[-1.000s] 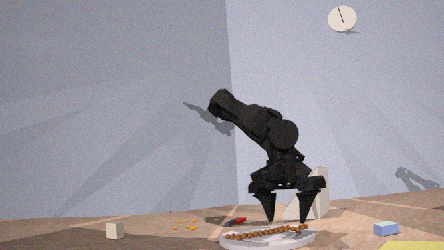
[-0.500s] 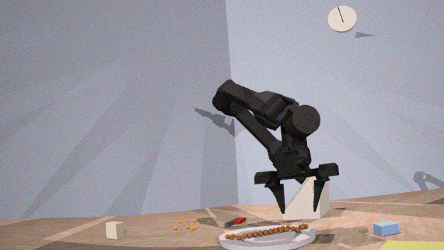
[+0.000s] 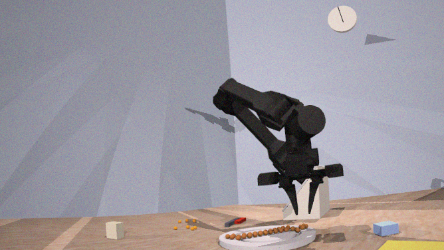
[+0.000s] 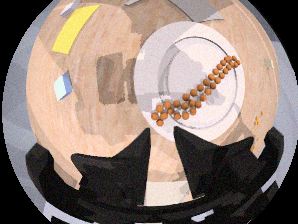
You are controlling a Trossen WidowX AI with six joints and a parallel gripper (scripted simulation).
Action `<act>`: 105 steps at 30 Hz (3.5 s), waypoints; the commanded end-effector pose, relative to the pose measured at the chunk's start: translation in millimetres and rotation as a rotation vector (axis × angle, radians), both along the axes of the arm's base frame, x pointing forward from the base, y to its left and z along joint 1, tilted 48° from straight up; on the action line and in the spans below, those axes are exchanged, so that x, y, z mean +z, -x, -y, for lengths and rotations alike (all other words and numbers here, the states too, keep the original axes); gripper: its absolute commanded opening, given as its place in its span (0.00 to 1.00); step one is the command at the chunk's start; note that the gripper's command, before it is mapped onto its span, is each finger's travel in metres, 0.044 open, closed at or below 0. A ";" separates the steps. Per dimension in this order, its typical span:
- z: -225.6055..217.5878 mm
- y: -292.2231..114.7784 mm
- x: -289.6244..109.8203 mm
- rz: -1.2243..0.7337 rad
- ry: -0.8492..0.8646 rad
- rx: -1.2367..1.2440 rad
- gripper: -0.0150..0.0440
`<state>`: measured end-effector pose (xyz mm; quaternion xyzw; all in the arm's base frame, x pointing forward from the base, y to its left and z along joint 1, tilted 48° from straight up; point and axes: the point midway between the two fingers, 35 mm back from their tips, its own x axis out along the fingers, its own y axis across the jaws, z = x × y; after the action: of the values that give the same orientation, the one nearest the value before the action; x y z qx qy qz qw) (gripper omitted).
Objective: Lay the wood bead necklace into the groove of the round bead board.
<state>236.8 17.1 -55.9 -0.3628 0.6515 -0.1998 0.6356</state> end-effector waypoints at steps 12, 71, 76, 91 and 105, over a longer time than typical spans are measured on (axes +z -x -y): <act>12.7 0.4 -11.5 -0.007 0.005 0.002 0.46; 21.7 0.0 -19.4 -0.007 0.005 -0.001 0.25; 21.7 0.0 -19.4 -0.007 0.005 -0.001 0.25; 20.4 0.7 -18.0 -0.010 0.007 0.000 0.25; 15.9 -18.0 -14.7 -0.014 0.010 0.003 0.25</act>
<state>244.4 0.8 -70.4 -0.3676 0.6540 -0.1996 0.6303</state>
